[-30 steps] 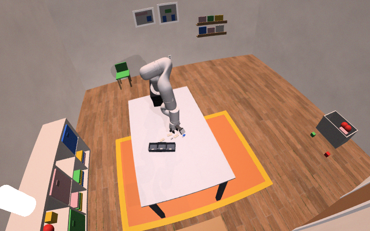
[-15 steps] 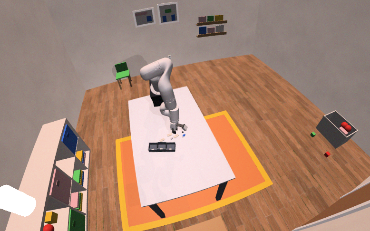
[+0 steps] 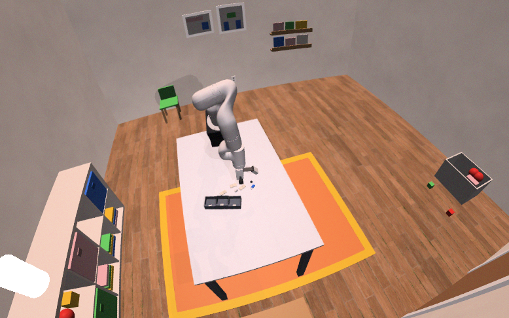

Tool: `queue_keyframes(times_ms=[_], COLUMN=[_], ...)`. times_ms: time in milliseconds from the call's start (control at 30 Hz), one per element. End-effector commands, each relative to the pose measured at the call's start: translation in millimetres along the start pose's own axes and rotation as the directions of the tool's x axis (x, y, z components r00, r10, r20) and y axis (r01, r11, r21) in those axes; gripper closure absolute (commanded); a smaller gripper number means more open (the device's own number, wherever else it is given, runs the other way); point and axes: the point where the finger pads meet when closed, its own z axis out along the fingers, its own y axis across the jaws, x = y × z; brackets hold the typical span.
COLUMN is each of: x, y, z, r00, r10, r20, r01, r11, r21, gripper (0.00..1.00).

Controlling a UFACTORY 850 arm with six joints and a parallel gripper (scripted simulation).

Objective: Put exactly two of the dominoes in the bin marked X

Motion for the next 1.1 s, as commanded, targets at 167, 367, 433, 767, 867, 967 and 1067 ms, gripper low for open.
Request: queue_keyframes(times_ms=[167,367,433,767,867,967,1067], x=[0.0,-0.1,0.0,0.0,0.1,0.1,0.1], y=[0.6,0.5,0.6,0.5,0.5,0.5,0.5], z=[-0.2,-0.2,-0.2,-0.2,-0.2,-0.2,-0.2], r00=[0.96,0.899,0.872,0.813,0.813,0.813,0.813], r10=[-0.279,-0.438,-0.489,-0.582,-0.582,-0.582,-0.582], r20=[-0.013,-0.019,-0.019,-0.017,-0.017,-0.017,-0.017], r01=[0.279,0.438,0.488,0.581,0.581,0.581,0.581], r11=[0.96,0.899,0.872,0.813,0.813,0.813,0.813], r21=[-0.017,-0.029,-0.032,-0.035,-0.035,-0.035,-0.035], gripper=[0.59,0.59,0.59,0.59,0.59,0.59,0.59])
